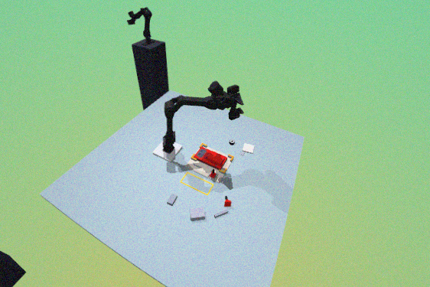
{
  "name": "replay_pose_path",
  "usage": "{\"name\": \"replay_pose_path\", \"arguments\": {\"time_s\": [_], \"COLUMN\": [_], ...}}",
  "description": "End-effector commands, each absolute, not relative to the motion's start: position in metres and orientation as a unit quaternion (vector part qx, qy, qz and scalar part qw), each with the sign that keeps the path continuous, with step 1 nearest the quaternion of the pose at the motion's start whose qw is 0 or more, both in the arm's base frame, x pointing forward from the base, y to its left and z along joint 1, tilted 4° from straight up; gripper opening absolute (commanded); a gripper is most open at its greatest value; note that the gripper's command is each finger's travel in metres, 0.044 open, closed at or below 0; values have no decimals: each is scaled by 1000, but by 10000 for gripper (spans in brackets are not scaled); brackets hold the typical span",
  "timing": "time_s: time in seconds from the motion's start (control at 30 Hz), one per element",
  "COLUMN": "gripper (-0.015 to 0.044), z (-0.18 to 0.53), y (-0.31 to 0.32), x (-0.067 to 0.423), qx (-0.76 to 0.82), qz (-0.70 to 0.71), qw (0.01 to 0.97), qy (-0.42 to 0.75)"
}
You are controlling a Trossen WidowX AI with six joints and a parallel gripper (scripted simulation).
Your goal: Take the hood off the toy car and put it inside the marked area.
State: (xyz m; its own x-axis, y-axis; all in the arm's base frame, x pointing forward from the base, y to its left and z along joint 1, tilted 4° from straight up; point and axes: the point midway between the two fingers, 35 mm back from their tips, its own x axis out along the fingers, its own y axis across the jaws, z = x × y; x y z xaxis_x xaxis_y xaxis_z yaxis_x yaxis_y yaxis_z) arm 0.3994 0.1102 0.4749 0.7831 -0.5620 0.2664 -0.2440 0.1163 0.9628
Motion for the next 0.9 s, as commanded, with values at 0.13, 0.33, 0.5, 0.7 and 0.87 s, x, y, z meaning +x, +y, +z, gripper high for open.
{"name": "replay_pose_path", "arguments": {"time_s": [0.13, 0.33, 0.5, 0.7, 0.87], "gripper": [351, 440, 440, 440, 440], "z": [454, 400, 341, 279, 236], "y": [121, 133, 134, 129, 122], "x": [424, 459, 473, 470, 456], "qx": [571, 421, 300, 192, 124], "qz": [-127, -138, -138, -130, -118], "qw": [773, 890, 943, 957, 943], "qy": [-245, -108, 30, 177, 286]}}
